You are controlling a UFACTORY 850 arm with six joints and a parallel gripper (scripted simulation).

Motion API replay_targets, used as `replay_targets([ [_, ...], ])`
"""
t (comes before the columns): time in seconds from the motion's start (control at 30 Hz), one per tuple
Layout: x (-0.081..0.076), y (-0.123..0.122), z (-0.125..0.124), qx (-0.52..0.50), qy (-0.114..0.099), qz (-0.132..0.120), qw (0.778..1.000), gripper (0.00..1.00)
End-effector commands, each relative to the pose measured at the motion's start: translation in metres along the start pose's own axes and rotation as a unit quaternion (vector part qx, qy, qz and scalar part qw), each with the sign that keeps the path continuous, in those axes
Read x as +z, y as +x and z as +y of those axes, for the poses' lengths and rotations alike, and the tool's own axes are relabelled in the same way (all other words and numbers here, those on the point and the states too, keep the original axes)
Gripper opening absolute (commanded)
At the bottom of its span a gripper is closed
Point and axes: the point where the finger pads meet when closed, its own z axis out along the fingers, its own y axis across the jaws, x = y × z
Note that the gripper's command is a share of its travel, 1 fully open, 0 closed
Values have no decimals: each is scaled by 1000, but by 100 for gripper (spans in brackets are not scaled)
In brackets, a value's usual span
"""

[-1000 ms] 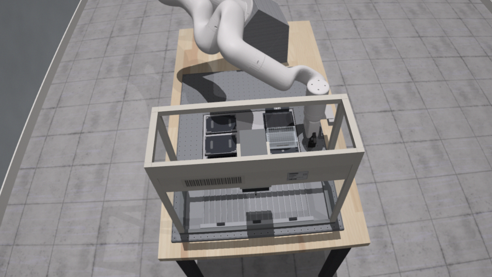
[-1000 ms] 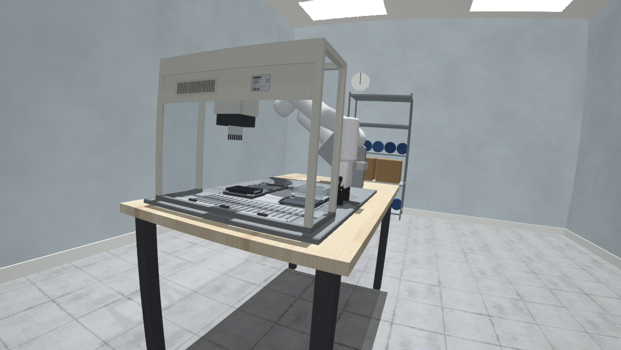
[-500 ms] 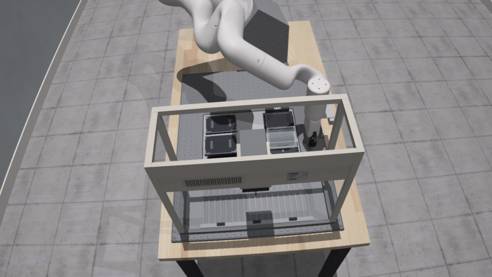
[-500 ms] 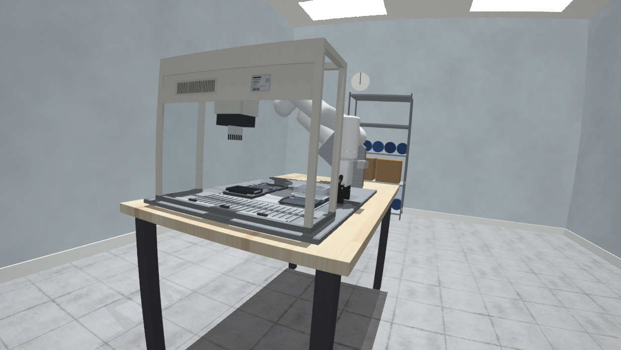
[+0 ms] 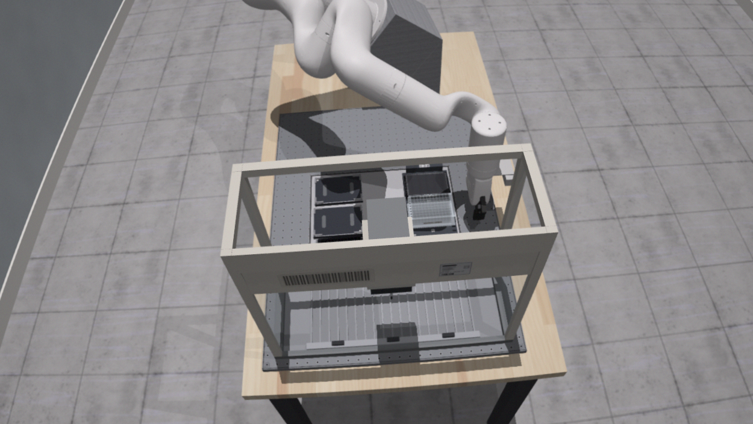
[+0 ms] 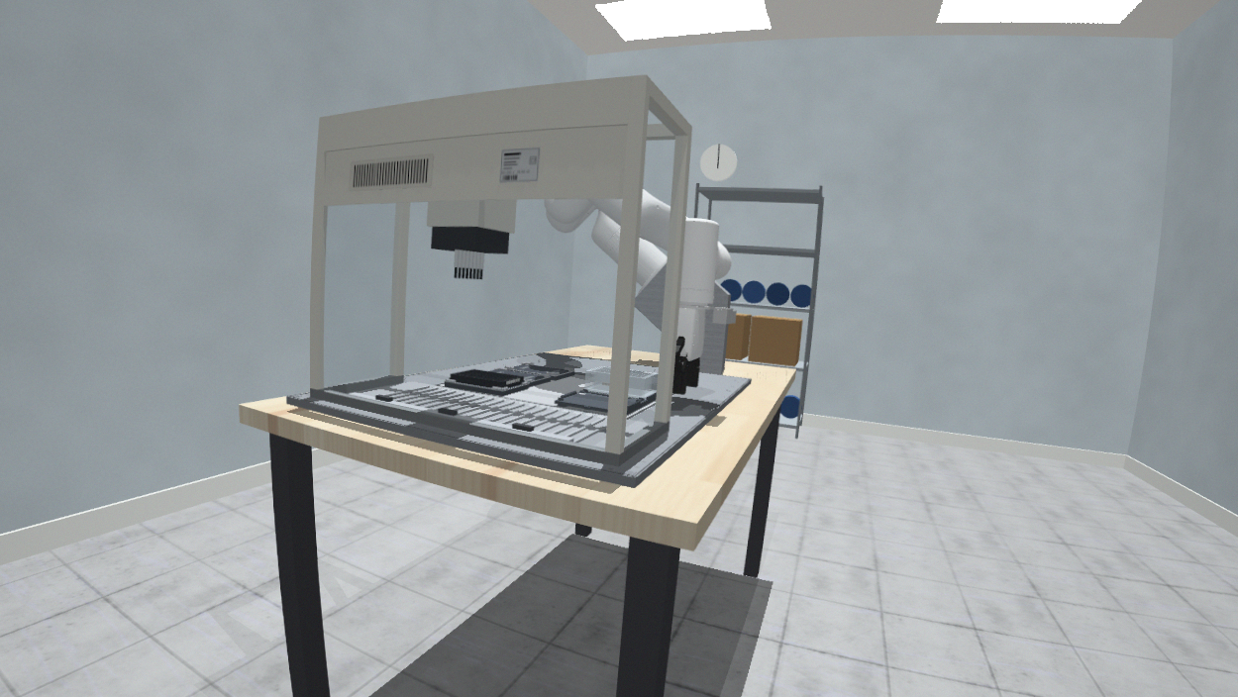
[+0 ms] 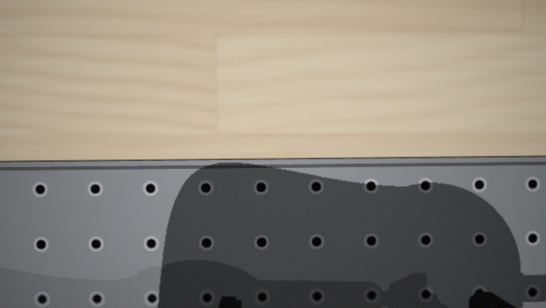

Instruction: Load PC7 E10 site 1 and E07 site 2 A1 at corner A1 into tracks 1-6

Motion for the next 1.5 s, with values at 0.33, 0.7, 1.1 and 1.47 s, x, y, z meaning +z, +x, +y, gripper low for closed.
replay_targets([
  [0.33,-25,0,1,0,-1,0,1000,100],
  [0.7,-40,0,1,0,-1,0,1000,100],
  [1.1,-57,0,1,0,-1,0,1000,100],
  [1.47,-75,0,1,0,-1,1,1000,100],
])
